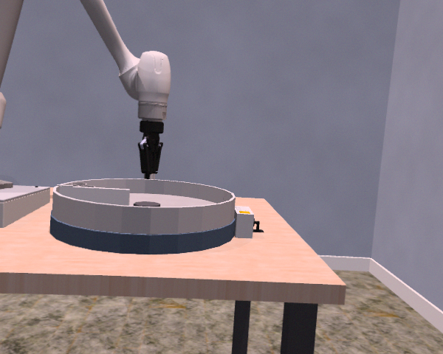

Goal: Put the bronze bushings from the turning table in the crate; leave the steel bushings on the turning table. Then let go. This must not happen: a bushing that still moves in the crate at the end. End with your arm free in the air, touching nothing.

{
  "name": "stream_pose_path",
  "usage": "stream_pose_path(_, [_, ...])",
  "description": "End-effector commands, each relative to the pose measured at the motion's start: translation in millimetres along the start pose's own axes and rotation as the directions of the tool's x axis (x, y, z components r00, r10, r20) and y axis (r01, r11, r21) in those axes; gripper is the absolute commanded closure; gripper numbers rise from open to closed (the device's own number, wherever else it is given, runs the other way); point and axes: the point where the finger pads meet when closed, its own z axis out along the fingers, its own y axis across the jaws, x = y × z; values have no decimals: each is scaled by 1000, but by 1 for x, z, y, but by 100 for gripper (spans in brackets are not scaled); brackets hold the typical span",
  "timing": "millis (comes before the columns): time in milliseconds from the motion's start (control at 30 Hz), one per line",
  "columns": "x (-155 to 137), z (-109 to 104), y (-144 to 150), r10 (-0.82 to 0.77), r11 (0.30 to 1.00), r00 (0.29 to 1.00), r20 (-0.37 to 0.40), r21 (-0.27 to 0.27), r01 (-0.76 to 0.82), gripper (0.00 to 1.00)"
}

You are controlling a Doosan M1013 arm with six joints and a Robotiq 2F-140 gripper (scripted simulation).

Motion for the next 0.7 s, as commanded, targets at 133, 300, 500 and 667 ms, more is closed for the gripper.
stream_pose_path(133, [0, 0, 0, 0, 1000, 1000, 0, 0, 0, 100])
stream_pose_path(300, [0, 0, 0, 0, 1000, 1000, 0, 0, 0, 90])
stream_pose_path(500, [0, 0, 0, 0, 1000, 1000, 0, 0, 0, 90])
stream_pose_path(667, [0, 0, 0, 0, 1000, 1000, 0, 0, 0, 90])
